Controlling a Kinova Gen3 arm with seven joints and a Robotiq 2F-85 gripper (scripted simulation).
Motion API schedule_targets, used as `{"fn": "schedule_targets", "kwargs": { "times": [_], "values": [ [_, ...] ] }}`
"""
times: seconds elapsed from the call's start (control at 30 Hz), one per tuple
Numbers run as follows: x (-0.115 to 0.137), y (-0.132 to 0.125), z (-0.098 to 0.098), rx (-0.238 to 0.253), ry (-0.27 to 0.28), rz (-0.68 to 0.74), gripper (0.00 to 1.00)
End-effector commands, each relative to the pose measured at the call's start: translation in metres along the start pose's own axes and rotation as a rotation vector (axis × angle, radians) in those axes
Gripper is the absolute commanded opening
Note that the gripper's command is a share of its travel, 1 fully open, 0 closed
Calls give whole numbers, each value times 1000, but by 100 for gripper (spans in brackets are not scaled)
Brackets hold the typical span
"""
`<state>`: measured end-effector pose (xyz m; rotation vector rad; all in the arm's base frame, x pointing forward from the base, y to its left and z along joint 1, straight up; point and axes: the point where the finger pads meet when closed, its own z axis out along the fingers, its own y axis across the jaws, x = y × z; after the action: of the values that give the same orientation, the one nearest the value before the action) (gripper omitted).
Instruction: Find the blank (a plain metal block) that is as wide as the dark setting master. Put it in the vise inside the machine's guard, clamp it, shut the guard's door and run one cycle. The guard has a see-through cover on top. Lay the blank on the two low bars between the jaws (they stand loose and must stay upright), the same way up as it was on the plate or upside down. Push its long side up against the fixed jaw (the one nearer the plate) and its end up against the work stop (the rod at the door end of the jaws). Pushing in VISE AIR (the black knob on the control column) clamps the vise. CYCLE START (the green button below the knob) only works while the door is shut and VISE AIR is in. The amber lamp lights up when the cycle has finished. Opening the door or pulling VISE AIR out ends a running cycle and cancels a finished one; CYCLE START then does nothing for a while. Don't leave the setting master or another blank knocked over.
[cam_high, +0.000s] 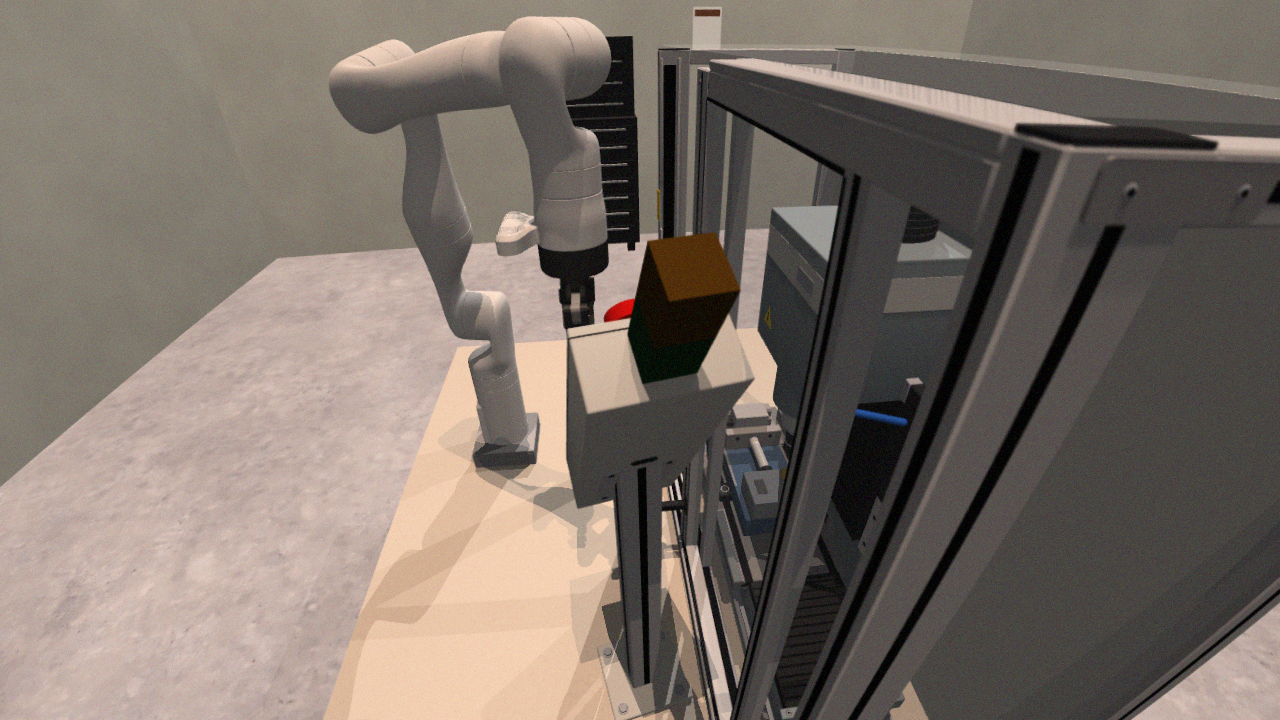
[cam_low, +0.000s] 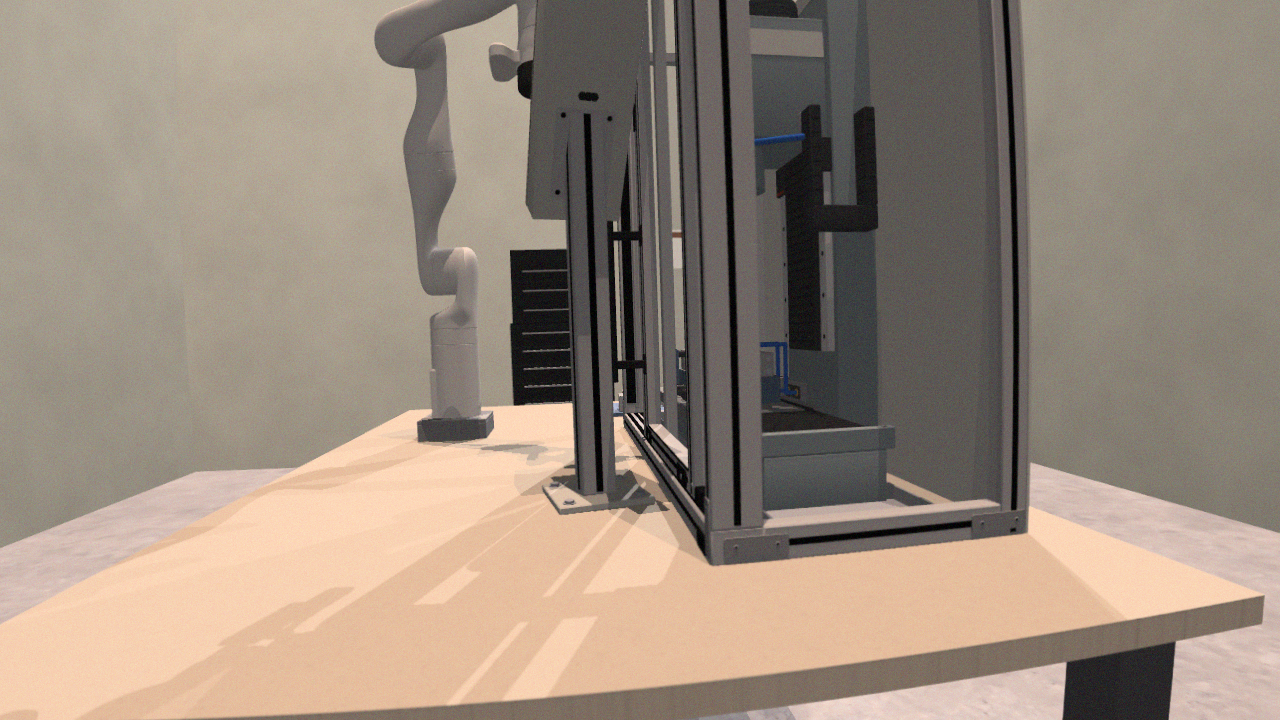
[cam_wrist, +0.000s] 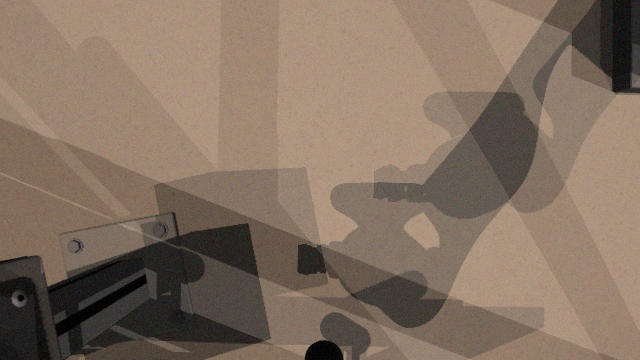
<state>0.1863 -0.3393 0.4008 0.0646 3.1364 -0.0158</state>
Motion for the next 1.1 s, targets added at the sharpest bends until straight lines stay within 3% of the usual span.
{"fn": "schedule_targets", "kwargs": {
  "times": [0.0, 0.2, 0.37, 0.77, 0.93, 1.07],
  "values": [
    [-1, -1, 1, -13, 4, -3, 80],
    [-1, -1, 1, -13, 4, -3, 80],
    [0, -1, 2, -12, -101, -6, 80],
    [0, -1, 2, -12, -101, -6, 80],
    [1, 0, 52, -12, -101, -6, 80],
    [1, 0, 52, -12, -101, -6, 80]
  ]
}}
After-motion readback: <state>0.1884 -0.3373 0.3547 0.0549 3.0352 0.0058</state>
